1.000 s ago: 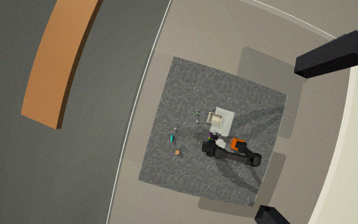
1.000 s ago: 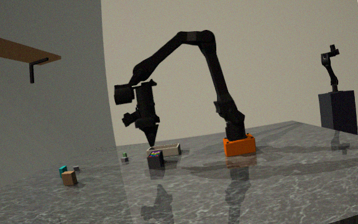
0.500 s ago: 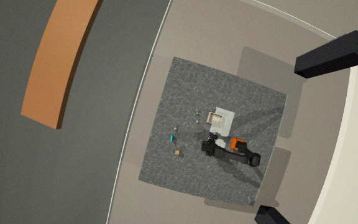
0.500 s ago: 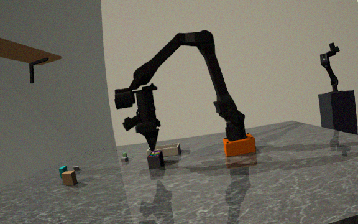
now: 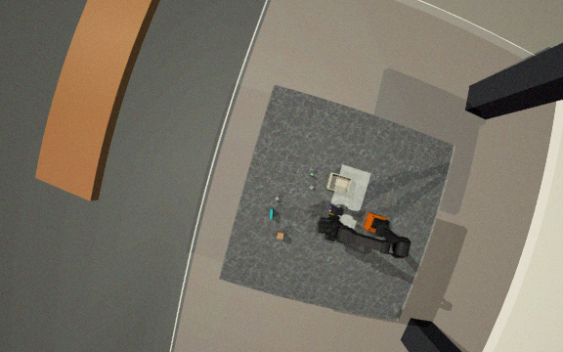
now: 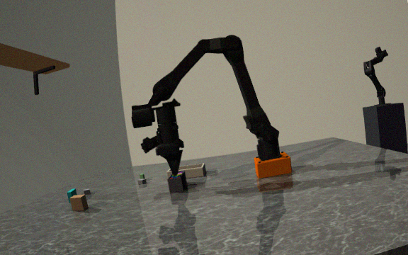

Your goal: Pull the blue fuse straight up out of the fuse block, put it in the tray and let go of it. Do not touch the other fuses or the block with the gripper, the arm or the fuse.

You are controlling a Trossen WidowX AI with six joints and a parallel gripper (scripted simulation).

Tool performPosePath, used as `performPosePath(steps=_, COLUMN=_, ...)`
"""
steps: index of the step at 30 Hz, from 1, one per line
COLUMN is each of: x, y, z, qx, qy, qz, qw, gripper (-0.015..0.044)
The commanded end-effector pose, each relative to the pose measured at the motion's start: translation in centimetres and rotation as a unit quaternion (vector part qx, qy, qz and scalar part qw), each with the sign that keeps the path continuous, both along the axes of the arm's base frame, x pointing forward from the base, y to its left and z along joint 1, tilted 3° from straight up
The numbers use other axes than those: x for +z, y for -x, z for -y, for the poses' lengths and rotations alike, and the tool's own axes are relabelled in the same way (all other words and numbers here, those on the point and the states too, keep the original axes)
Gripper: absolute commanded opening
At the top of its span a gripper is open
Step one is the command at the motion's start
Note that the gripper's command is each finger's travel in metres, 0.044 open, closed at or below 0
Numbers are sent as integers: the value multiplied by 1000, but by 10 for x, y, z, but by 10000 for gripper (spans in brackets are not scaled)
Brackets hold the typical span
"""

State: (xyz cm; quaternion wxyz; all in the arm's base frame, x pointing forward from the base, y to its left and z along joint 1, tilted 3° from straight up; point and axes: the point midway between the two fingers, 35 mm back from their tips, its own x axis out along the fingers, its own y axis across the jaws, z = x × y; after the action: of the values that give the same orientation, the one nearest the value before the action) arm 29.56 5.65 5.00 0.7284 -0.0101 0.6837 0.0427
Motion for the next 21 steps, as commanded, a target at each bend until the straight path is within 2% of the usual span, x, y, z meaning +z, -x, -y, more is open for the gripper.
performPosePath(steps=1, x=-1, y=-1, z=1, qx=-2, qy=2, qz=1, qw=1000, gripper=64)
performPosePath(steps=21, x=-11, y=-1, z=0, qx=-2, qy=2, qz=1, qw=1000, gripper=64)
